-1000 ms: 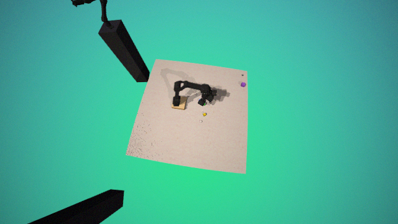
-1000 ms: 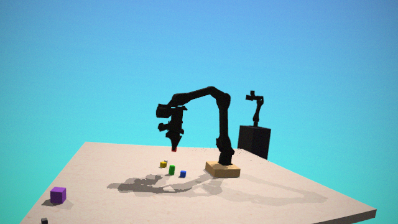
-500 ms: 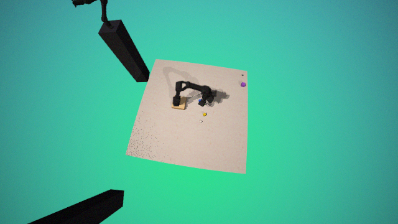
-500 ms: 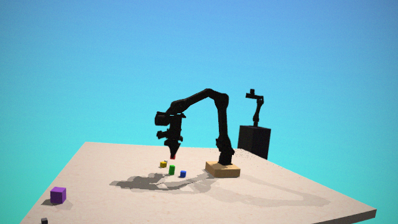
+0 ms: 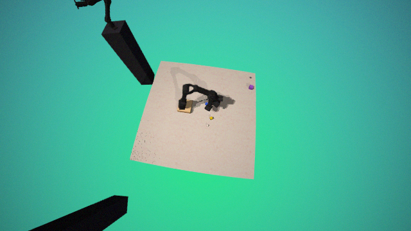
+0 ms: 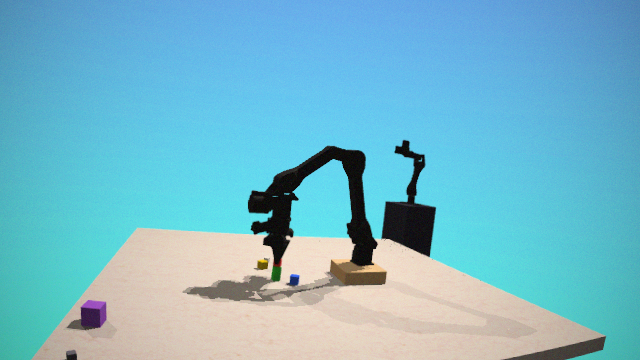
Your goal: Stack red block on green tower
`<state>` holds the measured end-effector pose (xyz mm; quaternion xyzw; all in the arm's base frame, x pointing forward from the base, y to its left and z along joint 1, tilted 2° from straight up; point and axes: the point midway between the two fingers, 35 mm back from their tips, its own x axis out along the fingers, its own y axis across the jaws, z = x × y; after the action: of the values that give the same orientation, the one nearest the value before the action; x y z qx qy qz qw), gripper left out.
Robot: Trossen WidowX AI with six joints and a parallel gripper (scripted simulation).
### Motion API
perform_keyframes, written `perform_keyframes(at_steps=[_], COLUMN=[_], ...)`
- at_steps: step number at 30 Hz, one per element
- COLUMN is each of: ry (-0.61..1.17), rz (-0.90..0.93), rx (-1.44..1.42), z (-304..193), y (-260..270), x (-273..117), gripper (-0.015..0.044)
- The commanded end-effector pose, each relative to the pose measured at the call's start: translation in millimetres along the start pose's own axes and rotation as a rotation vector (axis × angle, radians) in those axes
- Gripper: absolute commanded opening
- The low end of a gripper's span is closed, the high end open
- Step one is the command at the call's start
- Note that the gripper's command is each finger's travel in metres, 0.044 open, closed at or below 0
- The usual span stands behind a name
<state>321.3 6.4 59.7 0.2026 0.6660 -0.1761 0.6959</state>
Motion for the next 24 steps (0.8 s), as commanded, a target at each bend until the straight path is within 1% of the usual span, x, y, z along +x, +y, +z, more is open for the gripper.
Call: perform_keyframes(at_steps=[1, 24], ry=[0.003, 0.003], rz=[-0.001, -0.001], rx=[0.005, 0.005], z=[-1.0, -1.0], y=[-0.5, -0.5], x=[2.7, 4.7], gripper=[0.0, 0.0])
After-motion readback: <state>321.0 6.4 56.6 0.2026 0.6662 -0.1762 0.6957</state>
